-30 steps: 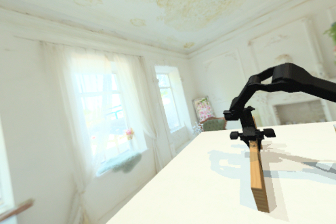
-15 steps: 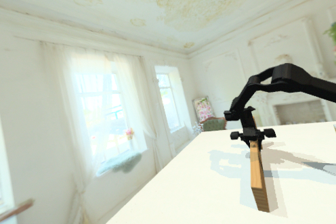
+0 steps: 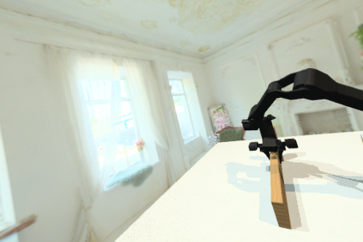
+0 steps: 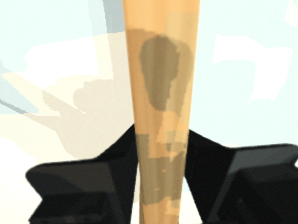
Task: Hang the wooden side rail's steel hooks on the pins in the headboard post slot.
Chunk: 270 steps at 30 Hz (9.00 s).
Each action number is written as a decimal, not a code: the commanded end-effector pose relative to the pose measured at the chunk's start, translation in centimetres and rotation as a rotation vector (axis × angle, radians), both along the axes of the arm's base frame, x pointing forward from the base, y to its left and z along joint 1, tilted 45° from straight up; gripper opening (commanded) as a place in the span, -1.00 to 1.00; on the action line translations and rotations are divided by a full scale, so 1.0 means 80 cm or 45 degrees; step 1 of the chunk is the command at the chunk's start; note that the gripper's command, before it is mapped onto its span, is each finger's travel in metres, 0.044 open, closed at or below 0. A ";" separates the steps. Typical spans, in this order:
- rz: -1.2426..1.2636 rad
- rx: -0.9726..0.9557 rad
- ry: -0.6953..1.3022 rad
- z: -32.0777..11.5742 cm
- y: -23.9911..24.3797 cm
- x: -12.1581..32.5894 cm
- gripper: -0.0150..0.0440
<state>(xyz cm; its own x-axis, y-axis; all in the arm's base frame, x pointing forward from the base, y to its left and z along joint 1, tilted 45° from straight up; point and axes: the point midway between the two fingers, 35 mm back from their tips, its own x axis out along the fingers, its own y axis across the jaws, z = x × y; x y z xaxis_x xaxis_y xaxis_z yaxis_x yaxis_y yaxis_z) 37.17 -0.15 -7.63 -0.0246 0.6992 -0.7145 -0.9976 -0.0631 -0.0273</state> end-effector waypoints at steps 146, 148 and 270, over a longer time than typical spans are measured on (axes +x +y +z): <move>-0.013 -0.008 -0.019 -0.010 -0.020 0.003 -0.49; -0.013 -0.008 -0.019 -0.010 -0.020 0.003 -0.49; -0.013 -0.008 -0.020 -0.018 -0.032 0.005 -0.49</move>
<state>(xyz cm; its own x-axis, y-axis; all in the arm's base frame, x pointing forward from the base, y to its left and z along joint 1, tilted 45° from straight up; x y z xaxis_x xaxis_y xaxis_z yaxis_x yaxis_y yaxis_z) 37.29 -2.02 -9.29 -0.0220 0.6979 -0.7158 -0.9977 -0.0616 -0.0294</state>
